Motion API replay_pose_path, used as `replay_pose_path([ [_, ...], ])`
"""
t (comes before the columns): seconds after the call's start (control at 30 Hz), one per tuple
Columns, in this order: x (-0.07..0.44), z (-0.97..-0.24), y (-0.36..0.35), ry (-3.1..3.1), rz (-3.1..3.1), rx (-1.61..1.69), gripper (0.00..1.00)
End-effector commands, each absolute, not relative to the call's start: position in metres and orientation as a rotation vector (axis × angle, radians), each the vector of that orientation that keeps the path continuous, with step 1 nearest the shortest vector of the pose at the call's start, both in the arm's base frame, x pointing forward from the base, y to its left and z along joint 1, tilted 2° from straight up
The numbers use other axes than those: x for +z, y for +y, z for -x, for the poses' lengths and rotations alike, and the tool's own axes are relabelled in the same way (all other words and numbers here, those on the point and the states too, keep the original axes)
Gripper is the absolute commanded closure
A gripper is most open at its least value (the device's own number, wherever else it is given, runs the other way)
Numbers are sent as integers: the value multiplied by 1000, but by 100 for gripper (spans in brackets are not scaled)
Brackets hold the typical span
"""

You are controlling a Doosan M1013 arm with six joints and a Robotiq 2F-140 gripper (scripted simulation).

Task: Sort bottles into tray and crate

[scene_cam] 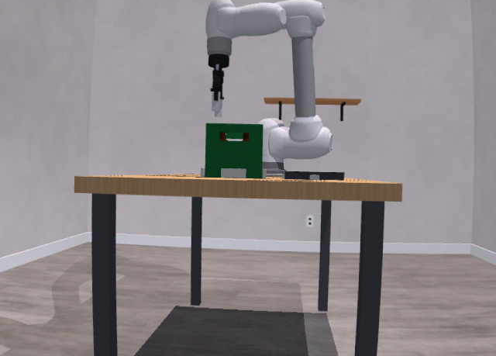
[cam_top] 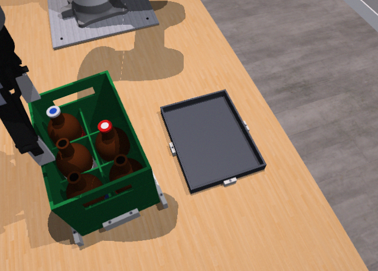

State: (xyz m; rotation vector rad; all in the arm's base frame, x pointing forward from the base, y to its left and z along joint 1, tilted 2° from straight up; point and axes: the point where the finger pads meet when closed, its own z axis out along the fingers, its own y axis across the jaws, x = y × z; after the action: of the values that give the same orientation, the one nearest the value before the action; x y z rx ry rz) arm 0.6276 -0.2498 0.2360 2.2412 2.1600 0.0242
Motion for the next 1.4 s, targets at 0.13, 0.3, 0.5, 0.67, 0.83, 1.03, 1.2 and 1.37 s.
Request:
replay_pose_path([
  [0.13, 236, -628, -250, 2160, -2241, 25, 0],
  [0.3, 236, -628, -250, 2160, -2241, 25, 0],
  [0.5, 236, -628, -250, 2160, -2241, 25, 0],
  [0.67, 236, -628, -250, 2160, -2241, 25, 0],
  [0.83, 236, -627, -236, 2162, -2241, 26, 0],
  [1.03, 236, -626, -217, 2166, -2241, 29, 0],
  [1.2, 235, -626, -200, 2169, -2242, 31, 0],
  [1.37, 235, -627, -198, 2176, -2236, 24, 0],
])
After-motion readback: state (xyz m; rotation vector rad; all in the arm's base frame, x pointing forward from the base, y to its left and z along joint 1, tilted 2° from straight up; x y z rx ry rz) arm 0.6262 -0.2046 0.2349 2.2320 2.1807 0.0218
